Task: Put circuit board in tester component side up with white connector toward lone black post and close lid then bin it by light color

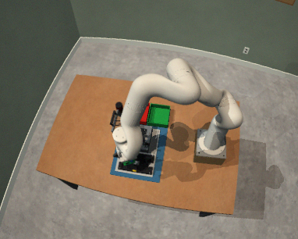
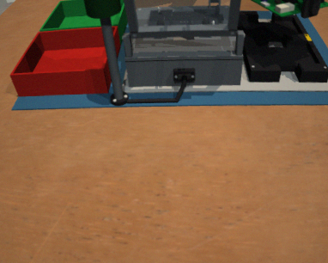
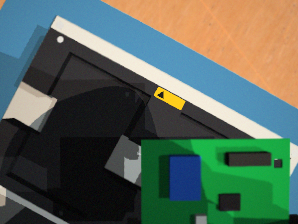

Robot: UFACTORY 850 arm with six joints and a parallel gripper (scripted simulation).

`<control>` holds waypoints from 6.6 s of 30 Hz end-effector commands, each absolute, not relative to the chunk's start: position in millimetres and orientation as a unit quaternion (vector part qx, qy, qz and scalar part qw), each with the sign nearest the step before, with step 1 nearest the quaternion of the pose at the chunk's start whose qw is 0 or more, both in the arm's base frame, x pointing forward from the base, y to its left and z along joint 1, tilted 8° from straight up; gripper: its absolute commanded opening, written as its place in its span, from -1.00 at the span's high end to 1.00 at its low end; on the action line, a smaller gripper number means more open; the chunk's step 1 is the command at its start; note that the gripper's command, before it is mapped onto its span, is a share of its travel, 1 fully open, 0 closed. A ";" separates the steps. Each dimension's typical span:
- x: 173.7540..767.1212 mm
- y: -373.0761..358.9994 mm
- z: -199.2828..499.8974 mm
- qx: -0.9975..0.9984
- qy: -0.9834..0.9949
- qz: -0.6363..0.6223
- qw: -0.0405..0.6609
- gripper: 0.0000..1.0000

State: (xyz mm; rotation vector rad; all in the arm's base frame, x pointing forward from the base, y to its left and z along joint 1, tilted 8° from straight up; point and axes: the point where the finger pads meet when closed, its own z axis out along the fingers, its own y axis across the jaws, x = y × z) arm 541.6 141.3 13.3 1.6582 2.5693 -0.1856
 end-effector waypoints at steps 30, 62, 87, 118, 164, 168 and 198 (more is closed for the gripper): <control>542.5 141.7 14.1 0.105 0.992 -0.065 0.002 -0.58; 542.5 141.7 14.1 -0.318 0.946 -0.060 -0.026 -0.58; 542.5 141.7 14.1 -0.582 0.810 -0.050 -0.042 -0.58; 542.5 141.7 14.1 -0.678 0.732 -0.044 -0.048 -0.58; 535.9 121.6 18.3 -0.679 0.732 -0.044 -0.048 -0.58; 532.8 112.5 20.3 -0.679 0.732 -0.044 -0.048 -0.58; 504.0 25.9 38.5 -0.679 0.732 -0.044 -0.048 -0.58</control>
